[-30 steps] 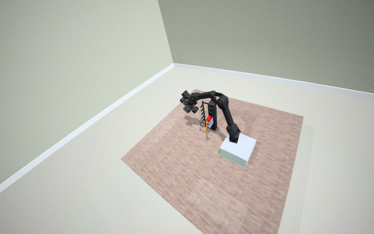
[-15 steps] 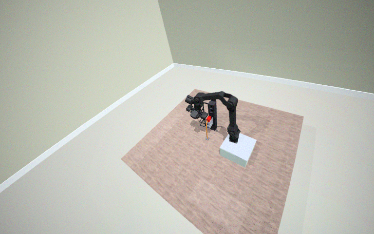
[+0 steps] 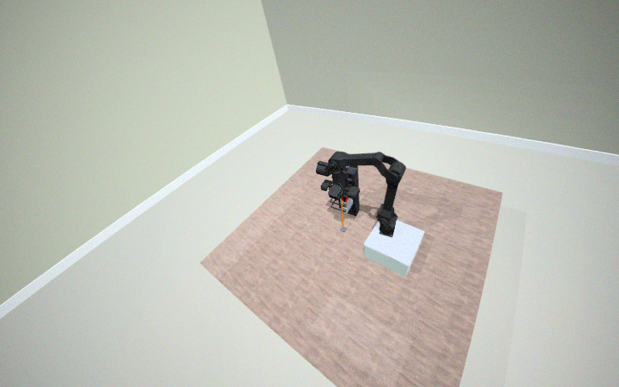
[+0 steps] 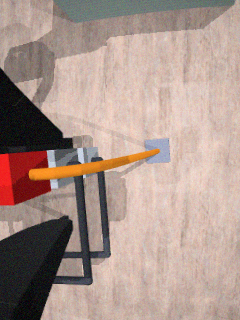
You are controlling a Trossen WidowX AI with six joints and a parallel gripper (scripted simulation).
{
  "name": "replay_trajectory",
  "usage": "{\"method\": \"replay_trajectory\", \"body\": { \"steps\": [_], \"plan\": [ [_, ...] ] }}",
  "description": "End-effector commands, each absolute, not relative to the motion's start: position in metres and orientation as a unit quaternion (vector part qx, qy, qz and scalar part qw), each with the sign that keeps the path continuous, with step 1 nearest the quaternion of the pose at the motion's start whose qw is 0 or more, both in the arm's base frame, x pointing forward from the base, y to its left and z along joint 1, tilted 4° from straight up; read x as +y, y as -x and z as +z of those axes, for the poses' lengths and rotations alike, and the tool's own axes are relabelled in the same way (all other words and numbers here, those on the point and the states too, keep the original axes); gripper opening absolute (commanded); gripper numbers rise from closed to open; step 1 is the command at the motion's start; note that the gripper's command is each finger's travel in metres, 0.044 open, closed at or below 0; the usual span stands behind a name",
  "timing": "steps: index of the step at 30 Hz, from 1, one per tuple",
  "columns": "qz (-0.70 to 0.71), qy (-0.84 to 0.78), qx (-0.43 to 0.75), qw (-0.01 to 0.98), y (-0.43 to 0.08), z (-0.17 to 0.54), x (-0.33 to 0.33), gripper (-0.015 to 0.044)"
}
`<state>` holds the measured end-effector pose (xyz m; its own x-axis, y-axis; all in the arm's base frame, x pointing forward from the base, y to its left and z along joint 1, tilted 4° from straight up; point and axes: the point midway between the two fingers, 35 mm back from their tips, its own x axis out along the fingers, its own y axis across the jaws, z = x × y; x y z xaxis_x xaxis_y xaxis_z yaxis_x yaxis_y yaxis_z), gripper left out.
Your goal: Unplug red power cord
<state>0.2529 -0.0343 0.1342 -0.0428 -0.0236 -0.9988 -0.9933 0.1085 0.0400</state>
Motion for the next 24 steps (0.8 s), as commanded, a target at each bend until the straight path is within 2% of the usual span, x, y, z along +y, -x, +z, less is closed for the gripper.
{"method": "replay_trajectory", "body": {
  "steps": [1, 24],
  "plan": [
    [0.477, 0.468, 0.542, 0.510, -0.252, 0.135, -0.038, 0.0160],
    [0.477, 0.468, 0.543, 0.509, -0.247, 0.136, -0.072, 0.0160]
  ]
}}
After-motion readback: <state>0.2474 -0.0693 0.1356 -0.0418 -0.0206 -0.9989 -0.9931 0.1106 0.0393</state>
